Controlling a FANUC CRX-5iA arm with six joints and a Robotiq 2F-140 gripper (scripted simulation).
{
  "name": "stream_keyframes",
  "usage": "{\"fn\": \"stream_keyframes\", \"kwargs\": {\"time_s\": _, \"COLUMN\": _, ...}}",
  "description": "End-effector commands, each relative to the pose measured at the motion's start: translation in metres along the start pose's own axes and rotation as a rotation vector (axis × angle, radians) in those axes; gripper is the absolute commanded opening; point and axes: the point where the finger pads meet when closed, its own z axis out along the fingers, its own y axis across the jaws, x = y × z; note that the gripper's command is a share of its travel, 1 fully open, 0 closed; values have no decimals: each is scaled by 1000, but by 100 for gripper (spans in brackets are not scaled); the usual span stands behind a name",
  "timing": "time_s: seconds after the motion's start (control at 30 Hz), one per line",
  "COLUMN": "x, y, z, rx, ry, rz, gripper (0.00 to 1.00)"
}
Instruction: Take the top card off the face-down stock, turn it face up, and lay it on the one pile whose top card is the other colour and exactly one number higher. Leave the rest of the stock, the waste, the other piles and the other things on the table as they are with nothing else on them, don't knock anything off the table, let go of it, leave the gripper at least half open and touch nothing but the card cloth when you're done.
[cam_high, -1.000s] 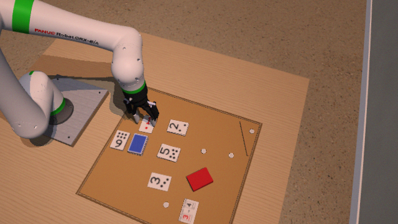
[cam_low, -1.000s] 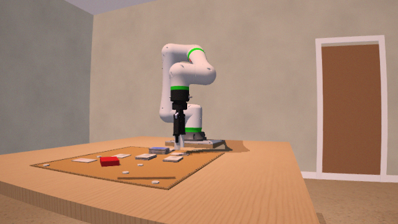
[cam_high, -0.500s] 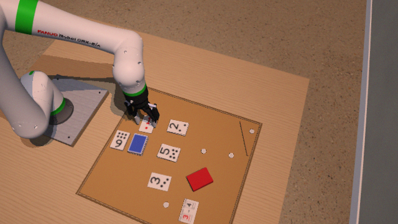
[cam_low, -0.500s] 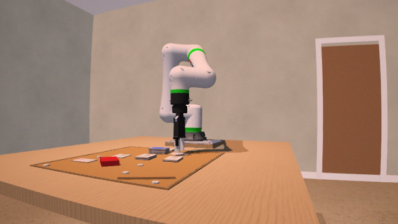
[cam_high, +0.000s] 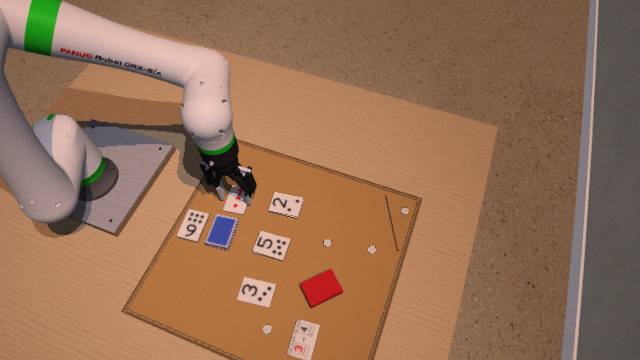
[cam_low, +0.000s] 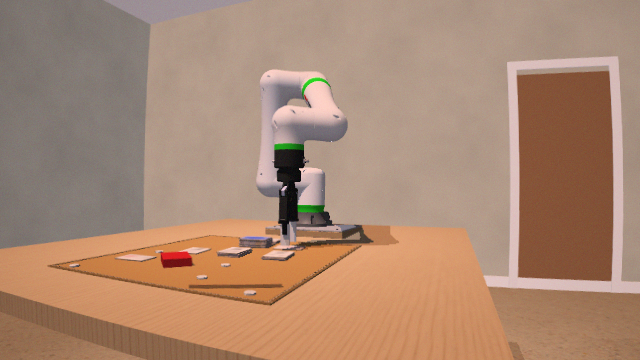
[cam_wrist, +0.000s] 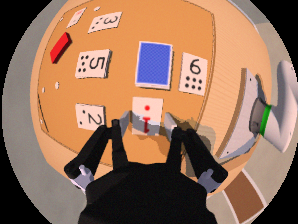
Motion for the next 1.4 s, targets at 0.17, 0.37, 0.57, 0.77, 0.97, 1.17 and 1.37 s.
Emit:
{"fn": "stream_keyframes", "kwargs": {"time_s": 0.17, "x": 0, "y": 0, "z": 0, "rx": 0, "ry": 0, "rz": 0, "gripper": 50}}
{"fn": "stream_keyframes", "kwargs": {"time_s": 0.37, "x": 0, "y": 0, "z": 2, "rx": 0, "ry": 0, "rz": 0, "gripper": 50}}
{"fn": "stream_keyframes", "kwargs": {"time_s": 0.57, "x": 0, "y": 0, "z": 6, "rx": 0, "ry": 0, "rz": 0, "gripper": 50}}
{"fn": "stream_keyframes", "kwargs": {"time_s": 0.77, "x": 0, "y": 0, "z": 7, "rx": 0, "ry": 0, "rz": 0, "gripper": 50}}
{"fn": "stream_keyframes", "kwargs": {"time_s": 0.97, "x": 0, "y": 0, "z": 8, "rx": 0, "ry": 0, "rz": 0, "gripper": 50}}
{"fn": "stream_keyframes", "kwargs": {"time_s": 1.17, "x": 0, "y": 0, "z": 8, "rx": 0, "ry": 0, "rz": 0, "gripper": 50}}
{"fn": "stream_keyframes", "kwargs": {"time_s": 1.37, "x": 0, "y": 0, "z": 8, "rx": 0, "ry": 0, "rz": 0, "gripper": 50}}
